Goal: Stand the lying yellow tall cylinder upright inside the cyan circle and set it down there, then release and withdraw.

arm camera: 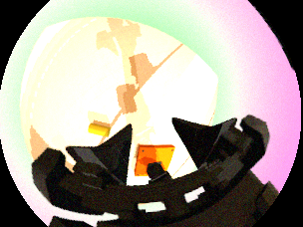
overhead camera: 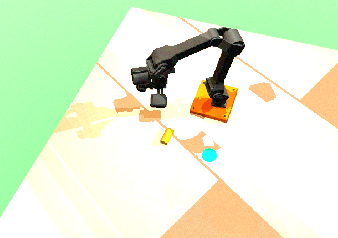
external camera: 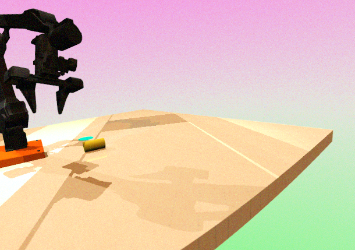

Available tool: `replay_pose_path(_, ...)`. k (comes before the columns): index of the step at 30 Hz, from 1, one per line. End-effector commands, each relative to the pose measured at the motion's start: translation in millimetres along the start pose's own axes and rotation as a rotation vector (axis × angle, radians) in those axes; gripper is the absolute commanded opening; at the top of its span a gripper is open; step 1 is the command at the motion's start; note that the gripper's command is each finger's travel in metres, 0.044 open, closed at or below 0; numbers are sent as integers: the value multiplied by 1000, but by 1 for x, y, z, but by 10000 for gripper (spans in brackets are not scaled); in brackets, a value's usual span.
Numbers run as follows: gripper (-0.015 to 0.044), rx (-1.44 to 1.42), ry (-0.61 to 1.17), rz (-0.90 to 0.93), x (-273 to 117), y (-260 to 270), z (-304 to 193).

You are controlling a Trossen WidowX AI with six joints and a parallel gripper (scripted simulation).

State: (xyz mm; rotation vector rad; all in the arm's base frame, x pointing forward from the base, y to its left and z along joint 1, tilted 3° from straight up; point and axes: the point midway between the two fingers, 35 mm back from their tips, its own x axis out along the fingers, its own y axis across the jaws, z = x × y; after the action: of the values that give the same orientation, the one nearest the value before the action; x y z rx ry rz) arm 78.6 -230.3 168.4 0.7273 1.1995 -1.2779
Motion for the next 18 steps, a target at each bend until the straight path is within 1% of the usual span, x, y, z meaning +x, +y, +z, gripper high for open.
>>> replay_pose_path(1,309,-322,28,92,-5,43,5)
replay_pose_path(11,309,-1069,48,304,-21,148,-10)
replay_pose_path(13,309,-1119,48,319,-22,155,-12)
replay_pose_path(18,309,-1119,48,319,-22,155,-12)
